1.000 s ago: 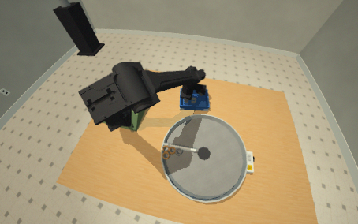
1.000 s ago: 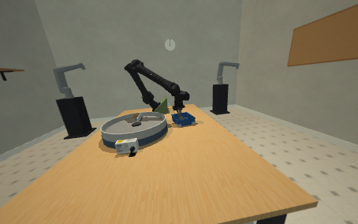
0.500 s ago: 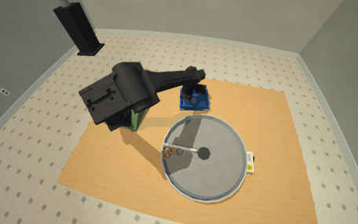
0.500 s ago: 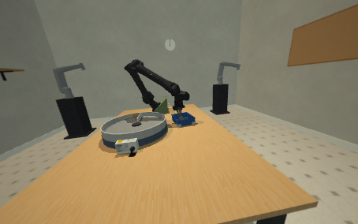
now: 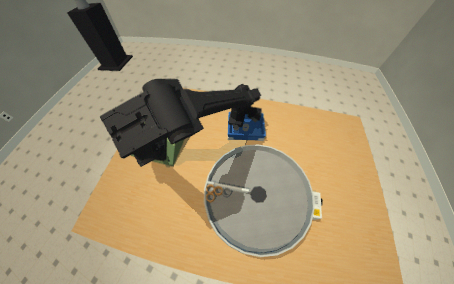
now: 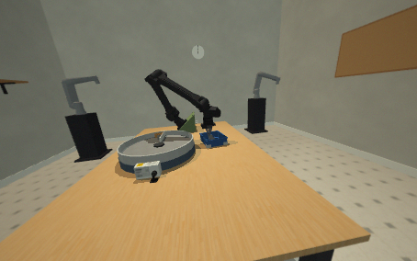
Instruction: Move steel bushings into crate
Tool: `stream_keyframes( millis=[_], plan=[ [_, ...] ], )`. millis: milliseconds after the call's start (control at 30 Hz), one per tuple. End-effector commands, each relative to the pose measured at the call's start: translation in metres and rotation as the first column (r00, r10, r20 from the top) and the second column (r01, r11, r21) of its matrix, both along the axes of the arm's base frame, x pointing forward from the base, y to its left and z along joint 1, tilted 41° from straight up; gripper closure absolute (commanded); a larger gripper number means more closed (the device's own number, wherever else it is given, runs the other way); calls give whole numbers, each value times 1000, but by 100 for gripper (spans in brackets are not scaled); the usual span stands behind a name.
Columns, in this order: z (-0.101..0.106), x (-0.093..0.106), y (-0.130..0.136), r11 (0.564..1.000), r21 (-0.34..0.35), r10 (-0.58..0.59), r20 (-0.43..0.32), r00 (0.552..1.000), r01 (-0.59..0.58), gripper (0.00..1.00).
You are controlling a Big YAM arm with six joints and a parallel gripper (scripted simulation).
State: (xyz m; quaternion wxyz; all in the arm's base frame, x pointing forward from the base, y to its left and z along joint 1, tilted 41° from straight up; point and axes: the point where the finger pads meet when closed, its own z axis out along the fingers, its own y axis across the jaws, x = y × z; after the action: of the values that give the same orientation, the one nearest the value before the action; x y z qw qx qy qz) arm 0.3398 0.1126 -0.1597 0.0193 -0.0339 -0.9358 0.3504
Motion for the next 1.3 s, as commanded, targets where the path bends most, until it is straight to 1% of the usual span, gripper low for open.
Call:
stream_keyframes(
  millis=[0, 933, 1267],
  plan=[
    [-1, 6, 2, 1000, 11, 10, 11, 1000, -10, 100],
    [-1, 6, 3, 1000, 11, 10, 11, 1000, -10, 100],
    [1, 10, 6, 1000, 13, 12, 14, 1000, -13, 100]
  ],
)
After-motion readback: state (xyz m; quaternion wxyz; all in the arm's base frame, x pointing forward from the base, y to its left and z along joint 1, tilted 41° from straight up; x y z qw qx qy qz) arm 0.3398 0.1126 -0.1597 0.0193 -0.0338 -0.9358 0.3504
